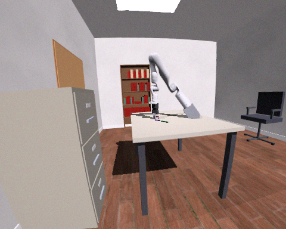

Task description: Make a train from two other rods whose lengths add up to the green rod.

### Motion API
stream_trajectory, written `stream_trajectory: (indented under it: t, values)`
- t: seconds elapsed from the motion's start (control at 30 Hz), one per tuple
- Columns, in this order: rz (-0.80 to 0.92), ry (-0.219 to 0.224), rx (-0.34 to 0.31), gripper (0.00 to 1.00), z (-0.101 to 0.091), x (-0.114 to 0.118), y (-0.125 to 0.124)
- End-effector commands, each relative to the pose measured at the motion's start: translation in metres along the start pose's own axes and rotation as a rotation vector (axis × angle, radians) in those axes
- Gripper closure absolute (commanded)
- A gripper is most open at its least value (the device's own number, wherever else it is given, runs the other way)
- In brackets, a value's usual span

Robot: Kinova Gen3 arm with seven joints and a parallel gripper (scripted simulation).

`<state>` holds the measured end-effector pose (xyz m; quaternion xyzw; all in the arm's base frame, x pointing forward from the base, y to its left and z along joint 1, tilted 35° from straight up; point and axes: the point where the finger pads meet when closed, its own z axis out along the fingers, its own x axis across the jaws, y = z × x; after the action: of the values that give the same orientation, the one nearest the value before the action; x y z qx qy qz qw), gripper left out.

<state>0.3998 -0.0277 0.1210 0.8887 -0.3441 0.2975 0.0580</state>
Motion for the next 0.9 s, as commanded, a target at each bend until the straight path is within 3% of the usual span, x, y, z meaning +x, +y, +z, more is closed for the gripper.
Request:
stream_trajectory:
  t: [0.0,0.07,0.2,0.33,0.87]
  values:
    - [0.0,0.0,0.001,0.64,-0.0002,0.0,-0.0002]
    - [0.0,0.0,0.001,0.58,-0.0002,0.0,-0.0002]
    - [0.0,0.0,0.001,0.58,-0.0002,0.0,-0.0002]
    - [0.0,0.0,0.001,0.46,-0.0002,0.0,-0.0002]
    - [0.0,0.0,0.001,0.46,-0.0005,0.0,-0.0002]
